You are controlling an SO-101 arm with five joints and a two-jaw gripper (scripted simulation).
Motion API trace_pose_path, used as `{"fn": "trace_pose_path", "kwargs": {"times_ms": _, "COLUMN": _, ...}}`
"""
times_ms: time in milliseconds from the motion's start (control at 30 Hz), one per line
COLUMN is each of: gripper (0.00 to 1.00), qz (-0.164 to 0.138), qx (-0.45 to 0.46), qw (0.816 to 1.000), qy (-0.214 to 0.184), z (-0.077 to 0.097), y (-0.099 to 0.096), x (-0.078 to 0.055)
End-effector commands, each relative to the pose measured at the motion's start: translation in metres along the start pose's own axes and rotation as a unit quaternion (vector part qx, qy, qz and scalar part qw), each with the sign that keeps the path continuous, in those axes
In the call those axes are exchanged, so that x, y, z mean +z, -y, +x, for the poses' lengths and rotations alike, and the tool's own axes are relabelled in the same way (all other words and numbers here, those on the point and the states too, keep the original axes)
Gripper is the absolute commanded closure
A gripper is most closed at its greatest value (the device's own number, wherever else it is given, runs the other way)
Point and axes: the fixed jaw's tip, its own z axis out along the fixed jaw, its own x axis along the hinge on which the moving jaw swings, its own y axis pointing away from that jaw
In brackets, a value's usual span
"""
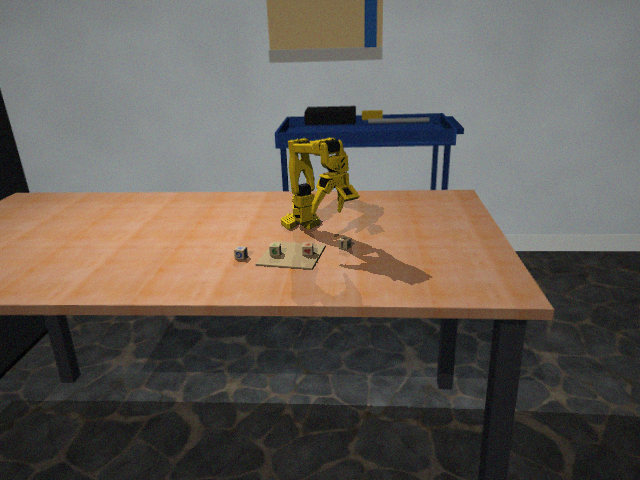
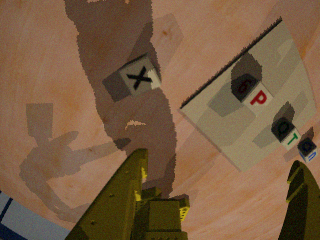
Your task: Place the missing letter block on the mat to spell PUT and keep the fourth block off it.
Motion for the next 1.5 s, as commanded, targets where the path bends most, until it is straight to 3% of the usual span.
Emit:
{"fn": "trace_pose_path", "kwargs": {"times_ms": 0, "gripper": 0.62, "qz": -0.004, "qx": -0.033, "qw": 0.999, "qy": 0.000, "z": -0.006, "y": -0.018, "x": 0.001}}
{"fn": "trace_pose_path", "kwargs": {"times_ms": 267, "gripper": 0.68, "qz": -0.004, "qx": -0.066, "qw": 0.998, "qy": -0.021, "z": -0.007, "y": -0.035, "x": 0.010}}
{"fn": "trace_pose_path", "kwargs": {"times_ms": 1100, "gripper": 0.68, "qz": -0.004, "qx": -0.065, "qw": 0.998, "qy": -0.021, "z": -0.007, "y": -0.034, "x": 0.010}}
{"fn": "trace_pose_path", "kwargs": {"times_ms": 1267, "gripper": 0.68, "qz": -0.002, "qx": -0.036, "qw": 0.999, "qy": -0.020, "z": -0.010, "y": -0.023, "x": 0.010}}
{"fn": "trace_pose_path", "kwargs": {"times_ms": 1467, "gripper": 0.68, "qz": 0.002, "qx": 0.044, "qw": 0.999, "qy": -0.016, "z": -0.014, "y": 0.010, "x": 0.009}}
